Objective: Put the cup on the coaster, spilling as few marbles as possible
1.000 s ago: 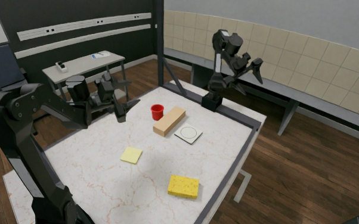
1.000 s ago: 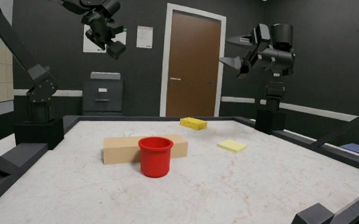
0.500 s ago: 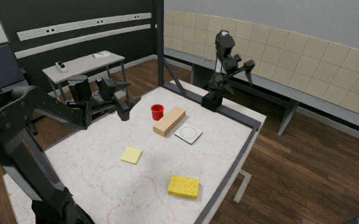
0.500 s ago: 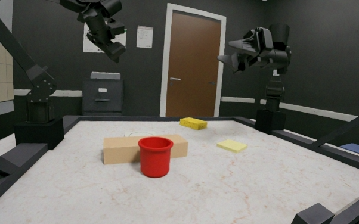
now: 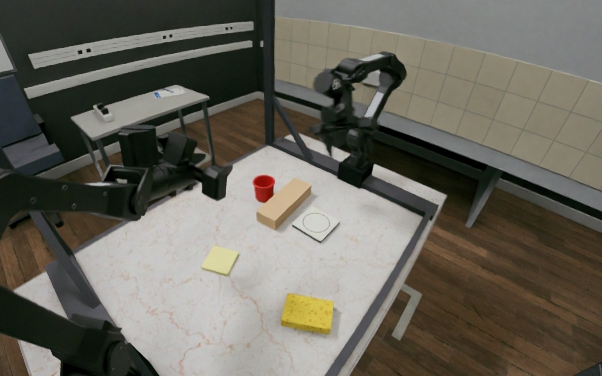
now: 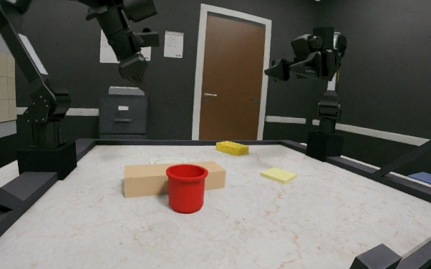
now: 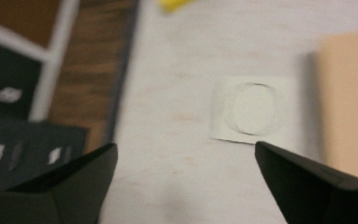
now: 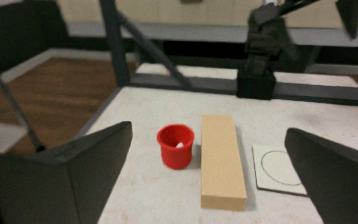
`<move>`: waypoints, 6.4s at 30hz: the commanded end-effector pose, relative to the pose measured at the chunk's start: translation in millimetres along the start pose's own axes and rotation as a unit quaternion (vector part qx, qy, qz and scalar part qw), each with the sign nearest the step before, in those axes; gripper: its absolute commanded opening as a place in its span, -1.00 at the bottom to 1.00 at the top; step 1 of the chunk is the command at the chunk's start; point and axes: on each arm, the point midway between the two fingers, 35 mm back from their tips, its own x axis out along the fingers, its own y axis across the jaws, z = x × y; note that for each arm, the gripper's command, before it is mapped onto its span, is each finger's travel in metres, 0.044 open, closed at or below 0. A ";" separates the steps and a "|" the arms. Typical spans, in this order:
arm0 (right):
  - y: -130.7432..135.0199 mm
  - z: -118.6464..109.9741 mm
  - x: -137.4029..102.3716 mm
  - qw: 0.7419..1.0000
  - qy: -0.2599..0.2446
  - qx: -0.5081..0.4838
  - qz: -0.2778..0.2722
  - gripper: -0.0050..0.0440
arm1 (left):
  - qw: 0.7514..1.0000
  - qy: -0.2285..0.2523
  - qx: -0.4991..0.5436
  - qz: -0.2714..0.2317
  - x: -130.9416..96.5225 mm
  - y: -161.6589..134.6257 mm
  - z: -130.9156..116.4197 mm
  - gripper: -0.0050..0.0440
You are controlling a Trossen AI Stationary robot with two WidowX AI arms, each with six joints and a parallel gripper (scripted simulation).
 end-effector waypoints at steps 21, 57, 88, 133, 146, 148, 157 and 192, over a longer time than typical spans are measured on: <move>0.5 2.8 -6.2 0.999 0.017 -0.014 0.028 0.84 | 0.929 0.013 0.210 -0.303 13.0 -230.7 31.2 0.84; 0.5 2.8 -6.2 0.999 0.017 -0.014 0.028 0.84 | 0.942 0.161 0.142 -0.259 45.2 -253.0 39.0 0.84; 0.5 2.8 -6.2 0.999 0.017 -0.014 0.028 0.84 | 0.939 0.227 0.120 -0.231 101.2 -279.1 8.2 0.79; -3.3 -3.2 -0.4 0.997 0.048 0.028 -0.046 0.84 | 0.941 0.214 0.117 -0.235 45.4 -196.7 51.9 0.40; -15.6 -4.4 -12.9 0.964 0.043 0.086 -0.249 0.84 | 0.942 0.213 0.118 -0.231 104.6 -83.8 33.4 0.40; -16.0 -2.3 -15.5 0.959 0.034 0.088 -0.267 0.84 | 0.940 0.220 0.120 -0.231 114.6 -71.8 28.8 0.40; -17.8 1.9 -18.5 0.955 0.025 0.092 -0.280 0.84 | 0.941 0.213 0.118 -0.233 124.2 -53.9 25.1 0.40; -18.6 -2.2 -19.1 0.956 0.029 0.087 -0.280 0.84 | 0.943 0.209 0.118 -0.231 170.5 -75.6 2.4 0.50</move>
